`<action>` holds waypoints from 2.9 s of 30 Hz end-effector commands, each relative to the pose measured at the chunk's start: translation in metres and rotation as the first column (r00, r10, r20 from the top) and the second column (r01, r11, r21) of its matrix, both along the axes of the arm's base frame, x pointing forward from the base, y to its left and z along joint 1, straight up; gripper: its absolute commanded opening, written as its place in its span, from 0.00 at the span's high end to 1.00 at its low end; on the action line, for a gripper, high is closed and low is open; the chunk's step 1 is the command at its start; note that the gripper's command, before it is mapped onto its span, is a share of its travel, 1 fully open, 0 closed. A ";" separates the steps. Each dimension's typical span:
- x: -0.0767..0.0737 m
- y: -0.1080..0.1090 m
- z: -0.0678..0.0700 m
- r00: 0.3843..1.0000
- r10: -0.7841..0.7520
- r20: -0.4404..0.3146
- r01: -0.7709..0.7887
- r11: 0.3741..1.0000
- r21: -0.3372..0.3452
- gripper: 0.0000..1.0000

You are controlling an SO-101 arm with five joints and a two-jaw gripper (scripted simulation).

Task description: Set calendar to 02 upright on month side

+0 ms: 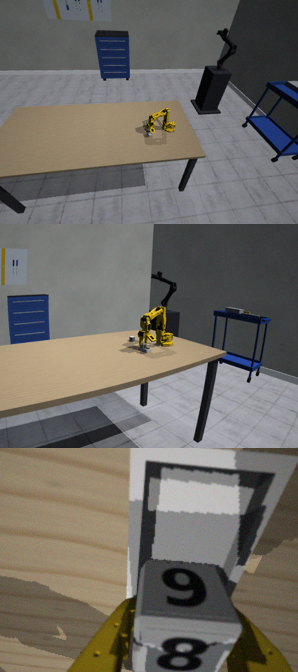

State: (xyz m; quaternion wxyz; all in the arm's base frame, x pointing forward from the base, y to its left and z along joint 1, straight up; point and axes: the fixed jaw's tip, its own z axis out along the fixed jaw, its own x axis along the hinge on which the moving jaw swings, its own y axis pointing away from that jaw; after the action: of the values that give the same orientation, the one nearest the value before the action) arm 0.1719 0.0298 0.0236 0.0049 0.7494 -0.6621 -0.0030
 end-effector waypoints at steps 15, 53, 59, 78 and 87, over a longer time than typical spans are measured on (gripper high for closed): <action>0.007 0.003 0.016 0.999 0.021 0.034 -0.021 1.000 0.007 1.00; 0.002 0.003 0.055 0.999 0.021 0.034 -0.021 1.000 0.007 1.00; 0.002 0.004 0.055 0.999 0.028 0.034 -0.028 1.000 0.007 1.00; -0.039 0.109 0.040 0.800 0.599 0.034 -0.599 0.800 0.007 1.00; -0.061 0.132 0.035 0.691 0.722 0.034 -0.723 0.691 0.007 1.00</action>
State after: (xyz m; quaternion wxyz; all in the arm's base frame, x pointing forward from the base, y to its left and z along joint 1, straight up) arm 0.1093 0.1511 0.0521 0.0187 0.9442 -0.3287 -0.0048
